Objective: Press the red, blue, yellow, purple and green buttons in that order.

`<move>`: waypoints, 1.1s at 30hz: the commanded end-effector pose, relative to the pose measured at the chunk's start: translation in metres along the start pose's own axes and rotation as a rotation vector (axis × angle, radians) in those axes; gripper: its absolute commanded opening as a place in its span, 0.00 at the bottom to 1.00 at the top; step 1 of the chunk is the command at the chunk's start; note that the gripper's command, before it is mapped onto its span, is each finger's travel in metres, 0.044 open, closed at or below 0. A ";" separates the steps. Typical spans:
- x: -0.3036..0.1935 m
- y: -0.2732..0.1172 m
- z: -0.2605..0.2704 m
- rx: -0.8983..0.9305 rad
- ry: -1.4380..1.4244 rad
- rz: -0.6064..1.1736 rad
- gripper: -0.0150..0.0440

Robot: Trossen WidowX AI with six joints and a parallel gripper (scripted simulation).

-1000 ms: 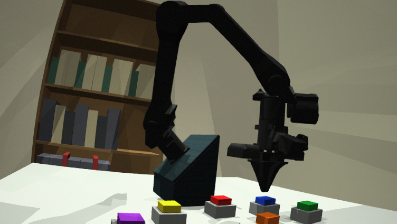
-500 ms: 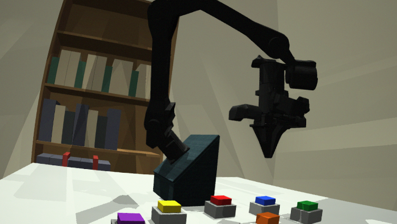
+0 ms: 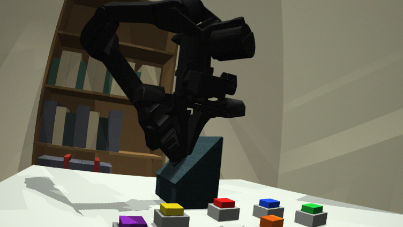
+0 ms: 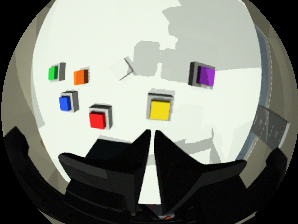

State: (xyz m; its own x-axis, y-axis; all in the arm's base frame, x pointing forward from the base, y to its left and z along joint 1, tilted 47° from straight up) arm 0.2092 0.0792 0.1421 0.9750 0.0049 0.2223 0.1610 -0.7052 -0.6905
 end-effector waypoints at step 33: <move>-0.004 0.097 -0.018 -0.016 -0.014 -0.004 0.29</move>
State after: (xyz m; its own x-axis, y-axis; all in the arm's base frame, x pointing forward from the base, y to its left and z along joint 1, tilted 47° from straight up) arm 0.2195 0.0014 0.0900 0.9745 0.0121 0.2241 0.1658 -0.7118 -0.6825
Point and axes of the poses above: the point midway between the two fingers, 35 mm back from their tips, its own y axis out along the fingers, its own z axis across the jaws, x = y × z, the point moved 7 cm from there along -y, back along the fingers, and after that the axes turned 15 degrees about y, right-handed, at the moved point
